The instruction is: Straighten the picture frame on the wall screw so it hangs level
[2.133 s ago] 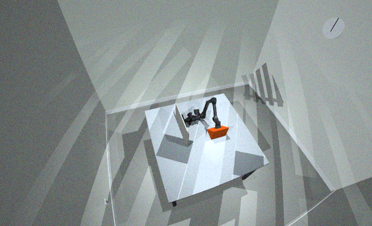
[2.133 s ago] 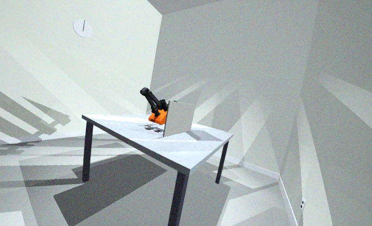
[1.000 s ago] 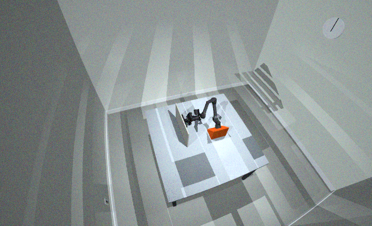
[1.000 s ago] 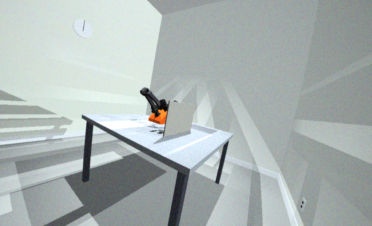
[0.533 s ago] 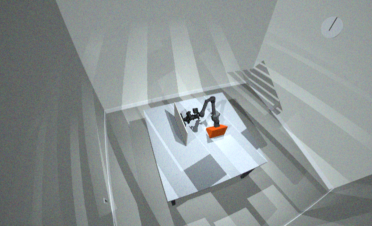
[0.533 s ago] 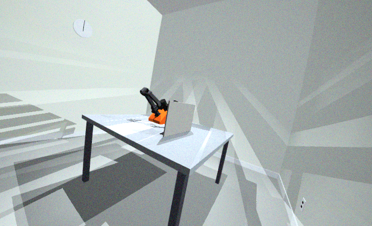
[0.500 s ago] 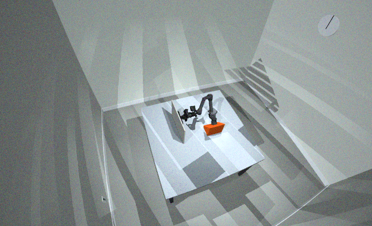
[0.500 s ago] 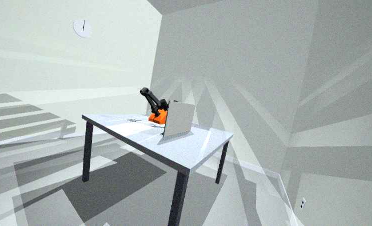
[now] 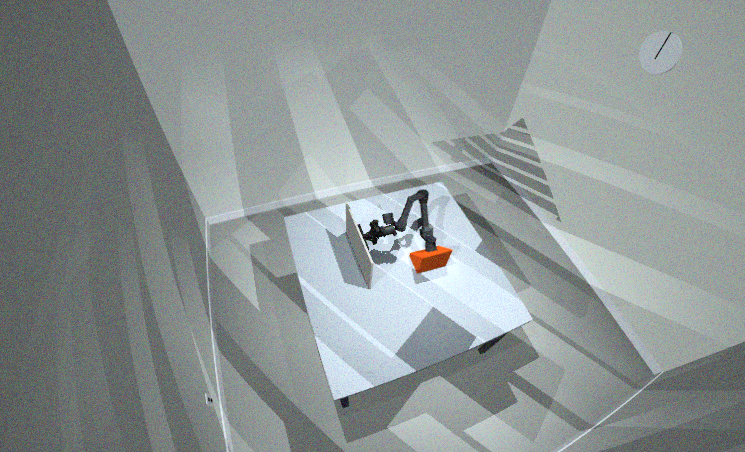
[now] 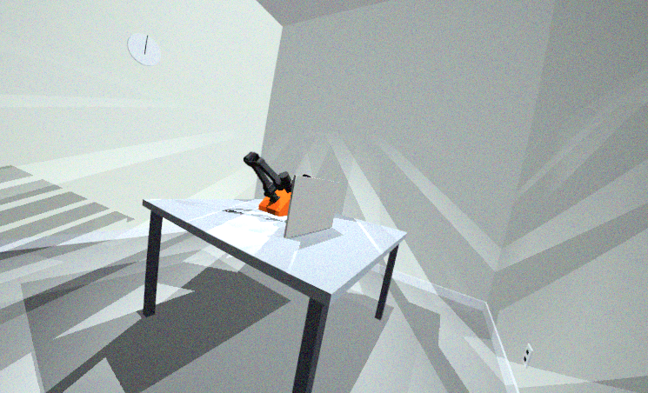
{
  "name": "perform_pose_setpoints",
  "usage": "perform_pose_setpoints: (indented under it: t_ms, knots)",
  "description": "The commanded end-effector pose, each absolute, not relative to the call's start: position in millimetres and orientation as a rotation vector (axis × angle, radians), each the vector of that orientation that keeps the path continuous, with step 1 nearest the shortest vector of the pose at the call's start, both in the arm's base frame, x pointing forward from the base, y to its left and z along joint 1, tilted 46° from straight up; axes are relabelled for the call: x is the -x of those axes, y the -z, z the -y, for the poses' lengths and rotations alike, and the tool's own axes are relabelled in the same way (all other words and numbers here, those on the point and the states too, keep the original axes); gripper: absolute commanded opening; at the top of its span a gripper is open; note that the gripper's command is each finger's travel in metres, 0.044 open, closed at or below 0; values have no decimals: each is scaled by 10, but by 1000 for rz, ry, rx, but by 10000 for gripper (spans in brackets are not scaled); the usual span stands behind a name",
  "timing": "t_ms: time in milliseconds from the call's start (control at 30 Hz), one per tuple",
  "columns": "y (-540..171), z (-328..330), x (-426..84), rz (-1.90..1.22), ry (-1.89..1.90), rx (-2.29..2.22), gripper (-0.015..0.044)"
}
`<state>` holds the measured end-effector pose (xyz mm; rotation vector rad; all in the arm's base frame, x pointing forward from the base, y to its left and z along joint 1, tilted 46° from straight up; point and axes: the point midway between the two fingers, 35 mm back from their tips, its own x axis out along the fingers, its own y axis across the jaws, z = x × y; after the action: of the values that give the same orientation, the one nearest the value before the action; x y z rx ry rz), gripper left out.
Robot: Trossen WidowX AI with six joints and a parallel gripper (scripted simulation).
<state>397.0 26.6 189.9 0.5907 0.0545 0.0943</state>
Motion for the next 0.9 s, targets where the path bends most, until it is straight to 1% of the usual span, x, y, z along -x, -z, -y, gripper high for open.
perform_pose_setpoints:
  t_ms: [0,867]
  knots:
    - [-1950,-317,-3966,-46,-113,-594,0]
    - [-1965,-339,-3963,-46,-113,-594,0]
